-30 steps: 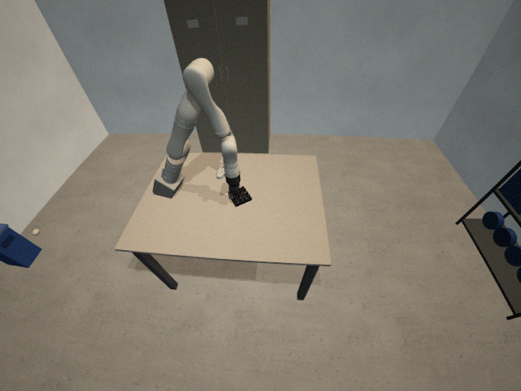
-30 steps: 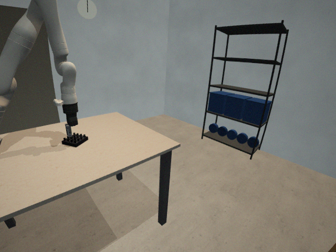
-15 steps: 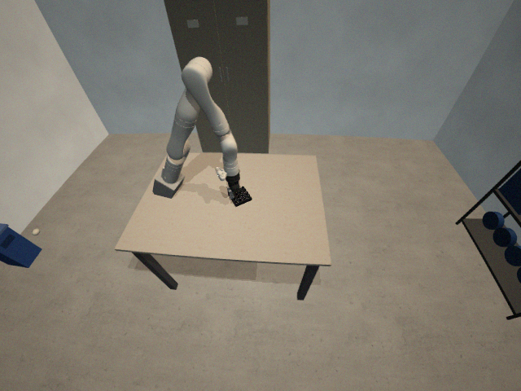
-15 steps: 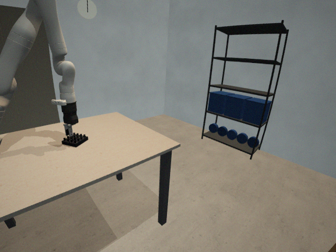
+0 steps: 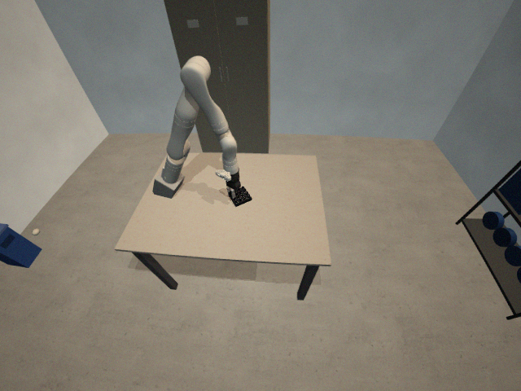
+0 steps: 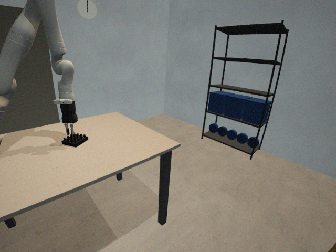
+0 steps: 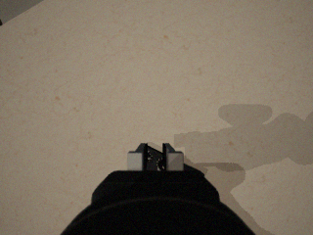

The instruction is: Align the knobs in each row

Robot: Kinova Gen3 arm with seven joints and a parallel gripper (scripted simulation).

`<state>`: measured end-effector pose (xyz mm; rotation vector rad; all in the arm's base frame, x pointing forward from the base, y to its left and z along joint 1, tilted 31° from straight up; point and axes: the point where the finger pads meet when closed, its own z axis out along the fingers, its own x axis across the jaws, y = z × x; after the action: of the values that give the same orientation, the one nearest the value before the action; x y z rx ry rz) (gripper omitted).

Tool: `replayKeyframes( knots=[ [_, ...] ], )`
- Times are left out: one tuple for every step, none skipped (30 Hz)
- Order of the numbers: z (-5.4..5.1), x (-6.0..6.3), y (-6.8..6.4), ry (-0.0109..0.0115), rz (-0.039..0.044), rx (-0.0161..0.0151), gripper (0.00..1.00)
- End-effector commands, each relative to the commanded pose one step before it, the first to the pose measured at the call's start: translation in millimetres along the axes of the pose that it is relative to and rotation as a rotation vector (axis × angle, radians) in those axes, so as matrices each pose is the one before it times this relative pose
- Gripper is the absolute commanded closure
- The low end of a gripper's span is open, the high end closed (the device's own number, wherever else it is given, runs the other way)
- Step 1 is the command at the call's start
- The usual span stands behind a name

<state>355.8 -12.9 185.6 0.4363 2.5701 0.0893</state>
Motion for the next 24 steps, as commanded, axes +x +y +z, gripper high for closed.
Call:
replayKeyframes(
  knots=[
    [-1.54,-0.96,2.44,0.00707,-0.0774,-0.01216,0.54],
    [-0.26,-0.55,0.34,-0.00052,-0.03422,-0.00006,0.54],
    [-0.25,-0.55,0.34,-0.00053,-0.03352,-0.00005,0.54],
    [-0.25,-0.56,0.34,-0.00054,-0.03278,-0.00004,0.54],
    [-0.25,-0.56,0.33,-0.00055,-0.03202,-0.00002,0.54],
    [-0.24,-0.56,0.33,-0.00055,-0.03123,-0.00001,0.54],
    [0.0,0.0,0.0,0.0,0.0,0.0,0.54],
    [0.0,0.0,0.0,0.0,0.0,0.0,0.54],
    [-0.24,-0.57,0.32,-0.00056,-0.03042,0.0,0.54],
    [-0.23,-0.56,0.32,-0.00056,-0.02959,0.00002,0.54],
    [-0.22,-0.56,0.31,-0.00056,-0.02873,0.00003,0.54],
    [-0.22,-0.56,0.3,-0.00055,-0.02786,0.00004,0.54],
    [-0.21,-0.55,0.29,-0.00055,-0.02697,0.00005,0.54],
    [-0.21,-0.54,0.28,-0.00054,-0.02606,0.00007,0.54],
    [-0.2,-0.54,0.27,-0.00053,-0.02513,0.00008,0.54],
    [-0.19,-0.53,0.26,-0.00052,-0.0242,0.00009,0.54],
    [-0.19,-0.51,0.25,-0.00051,-0.02325,0.00009,0.54],
    [-0.18,-0.5,0.24,-0.0005,-0.02229,0.0001,0.54],
    [-0.17,-0.49,0.23,-0.00048,-0.02132,0.00011,0.54],
    [-0.16,-0.47,0.22,-0.00047,-0.02035,0.00011,0.54],
    [-0.16,-0.45,0.21,-0.00045,-0.01938,0.00012,0.54],
    [-0.15,-0.44,0.19,-0.00043,-0.0184,0.00012,0.54],
    [-0.14,-0.42,0.18,-0.00041,-0.01742,0.00012,0.54],
    [0.0,0.0,0.0,0.0,0.0,0.0,0.54]
  ],
)
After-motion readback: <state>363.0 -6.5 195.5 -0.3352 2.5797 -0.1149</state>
